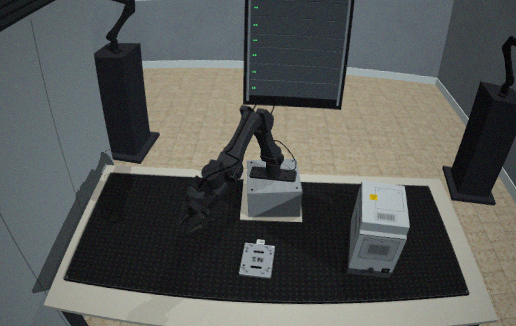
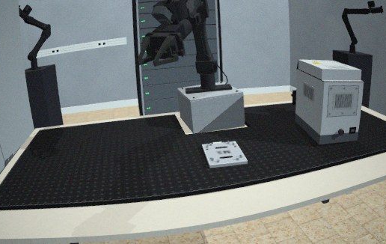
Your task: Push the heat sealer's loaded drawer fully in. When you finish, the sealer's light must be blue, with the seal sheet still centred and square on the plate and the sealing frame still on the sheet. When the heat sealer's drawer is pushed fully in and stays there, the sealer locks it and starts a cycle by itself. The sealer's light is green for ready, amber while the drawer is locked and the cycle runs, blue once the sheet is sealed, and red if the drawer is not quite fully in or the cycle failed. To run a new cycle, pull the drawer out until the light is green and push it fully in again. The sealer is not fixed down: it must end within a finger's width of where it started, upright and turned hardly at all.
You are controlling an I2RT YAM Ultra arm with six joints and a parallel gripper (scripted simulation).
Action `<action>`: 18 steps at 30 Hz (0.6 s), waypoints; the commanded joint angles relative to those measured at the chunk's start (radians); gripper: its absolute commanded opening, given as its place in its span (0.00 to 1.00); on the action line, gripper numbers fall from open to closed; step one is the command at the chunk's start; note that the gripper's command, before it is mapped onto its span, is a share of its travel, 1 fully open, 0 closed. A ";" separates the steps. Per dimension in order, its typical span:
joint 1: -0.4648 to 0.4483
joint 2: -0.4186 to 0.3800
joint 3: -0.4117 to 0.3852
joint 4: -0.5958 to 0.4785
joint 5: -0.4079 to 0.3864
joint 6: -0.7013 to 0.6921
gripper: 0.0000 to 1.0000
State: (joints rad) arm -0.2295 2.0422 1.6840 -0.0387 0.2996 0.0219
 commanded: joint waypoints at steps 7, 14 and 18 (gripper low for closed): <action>0.045 -0.061 -0.008 -0.043 0.011 0.007 0.45; 0.076 -0.078 0.014 -0.074 -0.035 -0.023 0.45; 0.111 -0.080 -0.020 -0.082 0.012 0.007 0.45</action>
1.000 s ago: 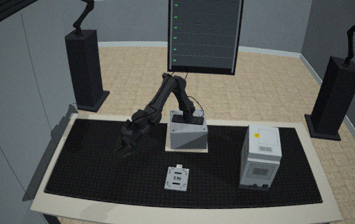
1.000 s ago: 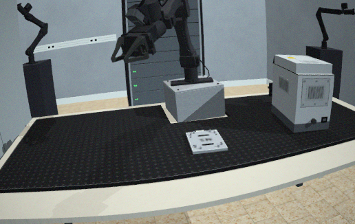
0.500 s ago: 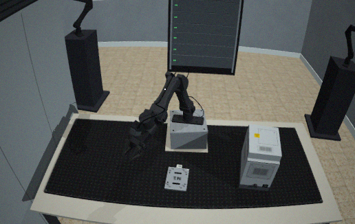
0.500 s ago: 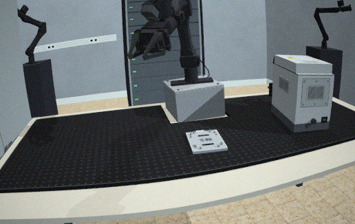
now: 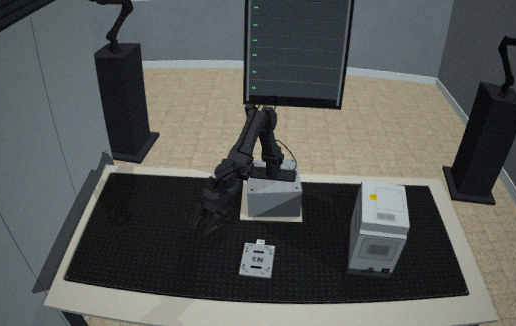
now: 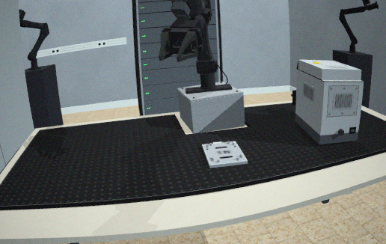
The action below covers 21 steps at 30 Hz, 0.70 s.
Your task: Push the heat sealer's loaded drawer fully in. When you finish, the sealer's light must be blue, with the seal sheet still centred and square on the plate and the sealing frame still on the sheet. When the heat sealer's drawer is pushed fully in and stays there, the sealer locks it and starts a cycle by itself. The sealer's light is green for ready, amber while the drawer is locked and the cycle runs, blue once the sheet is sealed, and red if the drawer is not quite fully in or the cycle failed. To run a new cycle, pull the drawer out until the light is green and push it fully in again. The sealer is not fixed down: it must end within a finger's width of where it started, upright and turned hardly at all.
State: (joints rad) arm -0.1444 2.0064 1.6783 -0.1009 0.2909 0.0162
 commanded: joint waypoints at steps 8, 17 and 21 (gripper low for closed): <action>0.057 -0.064 0.020 -0.051 -0.010 -0.001 0.45; 0.114 -0.079 0.015 -0.092 -0.040 -0.017 0.45; 0.132 -0.080 -0.014 -0.095 -0.007 0.001 0.45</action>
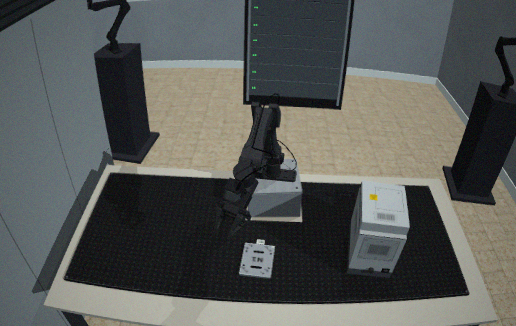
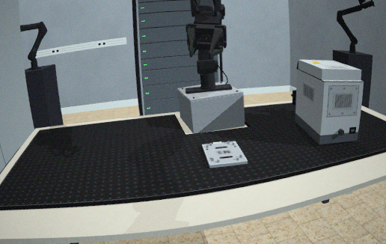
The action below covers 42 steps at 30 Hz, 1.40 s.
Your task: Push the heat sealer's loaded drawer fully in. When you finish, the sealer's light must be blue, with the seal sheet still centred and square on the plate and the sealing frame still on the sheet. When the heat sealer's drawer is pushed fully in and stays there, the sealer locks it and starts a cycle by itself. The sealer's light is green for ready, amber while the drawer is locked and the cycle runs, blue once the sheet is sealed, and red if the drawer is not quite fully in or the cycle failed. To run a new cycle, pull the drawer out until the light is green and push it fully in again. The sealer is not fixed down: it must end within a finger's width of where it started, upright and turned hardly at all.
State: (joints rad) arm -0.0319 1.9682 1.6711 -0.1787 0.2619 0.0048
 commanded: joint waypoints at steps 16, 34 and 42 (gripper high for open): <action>0.081 -0.067 0.020 -0.081 -0.041 -0.025 0.45; 0.208 -0.086 0.001 -0.132 -0.016 0.002 0.45; 0.248 -0.093 0.013 -0.181 -0.083 -0.041 0.45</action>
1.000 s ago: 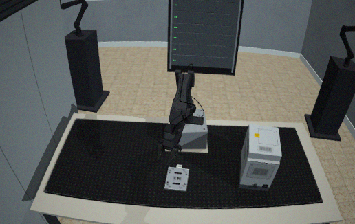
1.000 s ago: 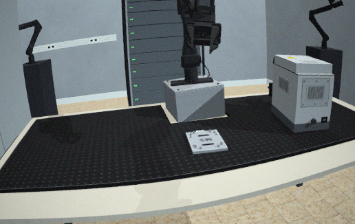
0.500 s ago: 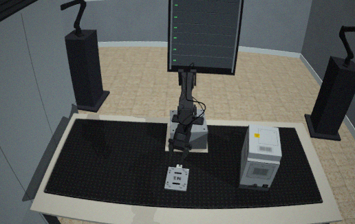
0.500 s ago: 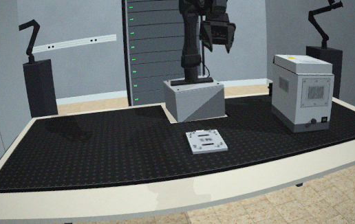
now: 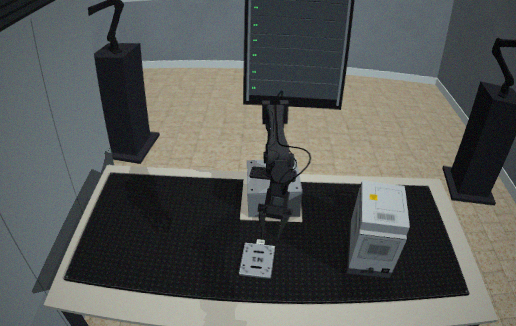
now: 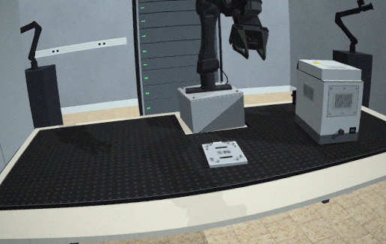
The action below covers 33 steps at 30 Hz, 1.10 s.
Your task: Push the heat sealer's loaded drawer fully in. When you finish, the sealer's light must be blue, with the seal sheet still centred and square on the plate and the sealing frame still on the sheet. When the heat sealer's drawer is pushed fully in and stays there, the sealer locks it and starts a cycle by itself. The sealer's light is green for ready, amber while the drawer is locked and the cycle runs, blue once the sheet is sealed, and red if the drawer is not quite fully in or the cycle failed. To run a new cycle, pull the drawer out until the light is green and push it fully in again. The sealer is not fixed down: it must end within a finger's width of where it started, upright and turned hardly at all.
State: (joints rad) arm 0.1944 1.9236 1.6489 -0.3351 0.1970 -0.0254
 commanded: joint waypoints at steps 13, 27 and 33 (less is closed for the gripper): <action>0.091 -0.056 0.033 -0.071 -0.044 -0.024 0.45; 0.153 -0.063 0.028 -0.115 -0.058 -0.030 0.45; 0.227 -0.067 -0.030 -0.113 -0.001 0.019 0.45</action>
State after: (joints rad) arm 0.3855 1.8996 1.6333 -0.4339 0.1761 -0.0257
